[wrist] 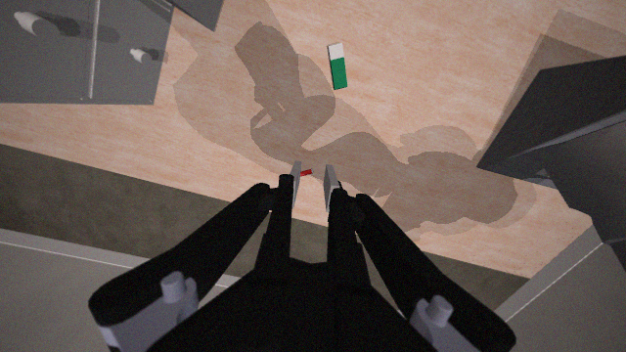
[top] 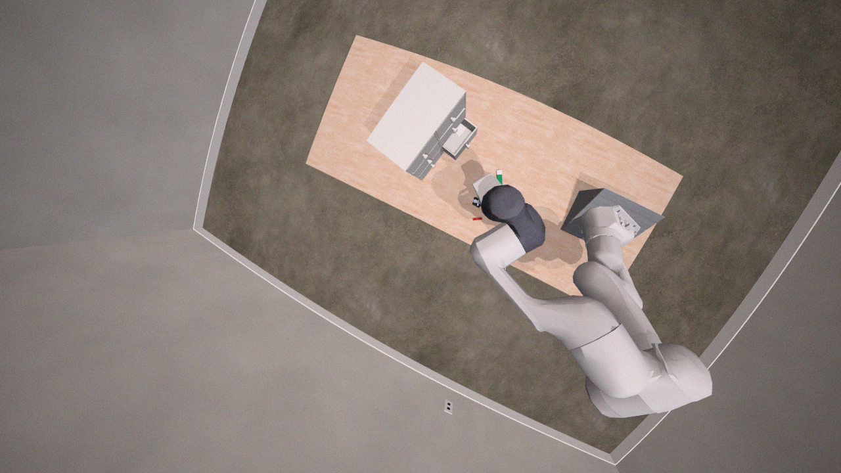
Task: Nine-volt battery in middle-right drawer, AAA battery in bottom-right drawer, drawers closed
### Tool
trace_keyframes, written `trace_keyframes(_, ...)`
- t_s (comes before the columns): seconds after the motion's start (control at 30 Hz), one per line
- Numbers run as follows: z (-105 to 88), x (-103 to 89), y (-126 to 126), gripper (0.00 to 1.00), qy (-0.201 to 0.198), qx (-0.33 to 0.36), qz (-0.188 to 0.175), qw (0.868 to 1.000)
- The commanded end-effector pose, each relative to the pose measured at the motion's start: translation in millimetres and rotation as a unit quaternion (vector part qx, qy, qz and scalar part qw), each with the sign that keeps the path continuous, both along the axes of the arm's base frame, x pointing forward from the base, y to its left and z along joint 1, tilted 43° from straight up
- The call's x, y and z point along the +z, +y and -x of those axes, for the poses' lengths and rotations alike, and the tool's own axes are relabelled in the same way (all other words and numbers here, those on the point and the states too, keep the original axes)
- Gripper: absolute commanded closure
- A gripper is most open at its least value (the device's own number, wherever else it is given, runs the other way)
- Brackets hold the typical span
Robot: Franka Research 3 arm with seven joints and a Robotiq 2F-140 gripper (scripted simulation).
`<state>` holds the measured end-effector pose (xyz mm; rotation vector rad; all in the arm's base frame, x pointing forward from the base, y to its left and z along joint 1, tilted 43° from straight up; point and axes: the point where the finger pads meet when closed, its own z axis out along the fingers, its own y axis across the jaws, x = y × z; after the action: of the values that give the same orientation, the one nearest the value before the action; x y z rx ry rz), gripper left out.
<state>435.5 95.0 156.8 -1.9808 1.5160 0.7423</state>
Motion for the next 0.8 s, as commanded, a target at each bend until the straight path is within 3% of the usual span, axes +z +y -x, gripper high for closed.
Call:
trace_keyframes(0.0,-0.7,2.7,18.7,0.8,0.096,-0.099,0.004,0.99)
trace_keyframes(0.07,-0.5,1.9,31.4,0.8,0.119,-0.122,0.011,0.985)
trace_keyframes(0.17,-0.5,1.9,31.4,0.8,0.136,-0.139,0.012,0.981)
trace_keyframes(0.23,0.0,0.6,43.0,0.8,0.172,-0.176,0.019,0.969)
trace_keyframes(0.33,0.0,0.6,43.0,0.8,0.173,-0.178,0.019,0.968)
trace_keyframes(0.43,1.3,-2.2,58.7,0.8,0.225,-0.233,0.029,0.946)
trace_keyframes(0.5,1.3,-2.2,58.7,0.8,0.225,-0.233,0.029,0.946)
trace_keyframes(0.53,2.1,-4.1,66.5,0.8,0.251,-0.261,0.035,0.932)
trace_keyframes(0.77,2.1,-4.1,66.5,0.8,0.251,-0.261,0.035,0.932)
